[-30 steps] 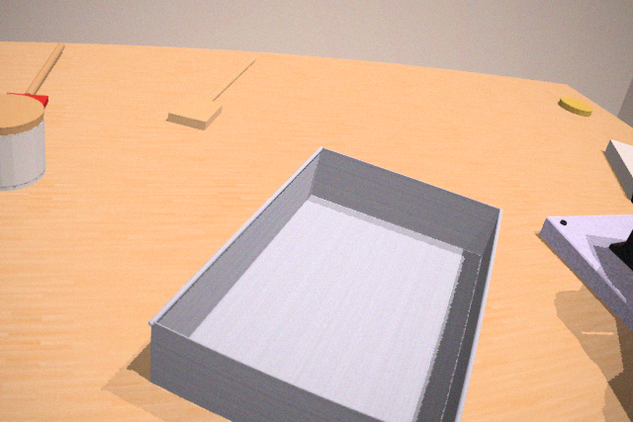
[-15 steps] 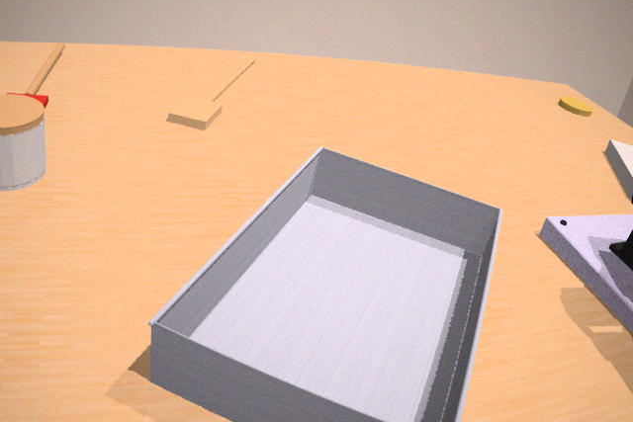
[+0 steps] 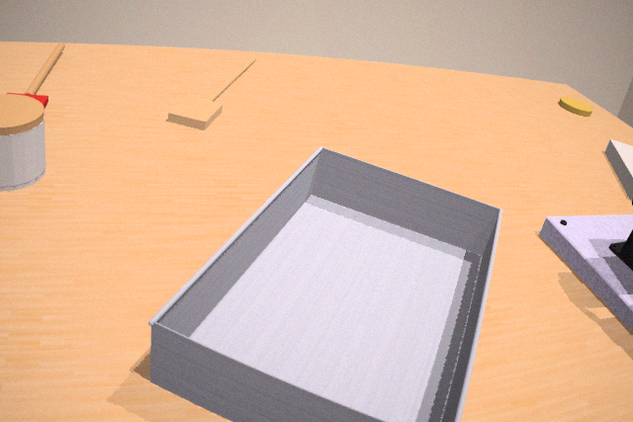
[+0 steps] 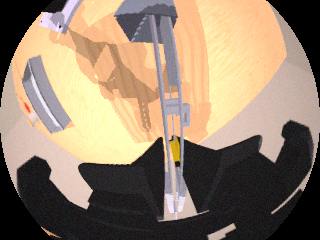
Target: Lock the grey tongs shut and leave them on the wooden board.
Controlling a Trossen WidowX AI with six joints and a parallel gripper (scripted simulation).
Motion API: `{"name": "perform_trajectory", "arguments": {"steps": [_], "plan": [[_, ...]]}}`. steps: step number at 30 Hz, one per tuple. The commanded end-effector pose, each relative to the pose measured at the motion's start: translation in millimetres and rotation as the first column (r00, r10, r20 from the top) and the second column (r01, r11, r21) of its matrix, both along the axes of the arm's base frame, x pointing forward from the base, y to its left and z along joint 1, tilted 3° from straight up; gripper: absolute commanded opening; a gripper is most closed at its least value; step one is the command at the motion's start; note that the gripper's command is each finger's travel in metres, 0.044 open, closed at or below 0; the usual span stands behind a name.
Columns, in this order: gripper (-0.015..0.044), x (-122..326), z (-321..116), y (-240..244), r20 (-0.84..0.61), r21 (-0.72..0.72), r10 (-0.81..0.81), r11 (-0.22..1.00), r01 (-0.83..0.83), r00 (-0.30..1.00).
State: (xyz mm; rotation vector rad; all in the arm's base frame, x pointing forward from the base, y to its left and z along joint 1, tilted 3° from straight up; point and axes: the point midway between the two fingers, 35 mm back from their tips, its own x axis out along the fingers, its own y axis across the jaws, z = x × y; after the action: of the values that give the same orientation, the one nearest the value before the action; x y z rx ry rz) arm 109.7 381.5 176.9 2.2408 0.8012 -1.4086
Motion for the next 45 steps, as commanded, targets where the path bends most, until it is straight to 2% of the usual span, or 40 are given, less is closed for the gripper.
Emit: {"name": "perform_trajectory", "arguments": {"steps": [1,25,45], "plan": [[-0.015,-0.9,3.4,1.2,0.063,0.042,0.009,0.999,-0.012,0.998],[-0.015,-14.4,7.8,-5.5,0.383,0.304,-0.074,0.951,-0.05,0.921],[-0.015,-26.6,12.7,-40.3,0.504,0.511,-0.25,0.858,-0.053,0.827]]}}
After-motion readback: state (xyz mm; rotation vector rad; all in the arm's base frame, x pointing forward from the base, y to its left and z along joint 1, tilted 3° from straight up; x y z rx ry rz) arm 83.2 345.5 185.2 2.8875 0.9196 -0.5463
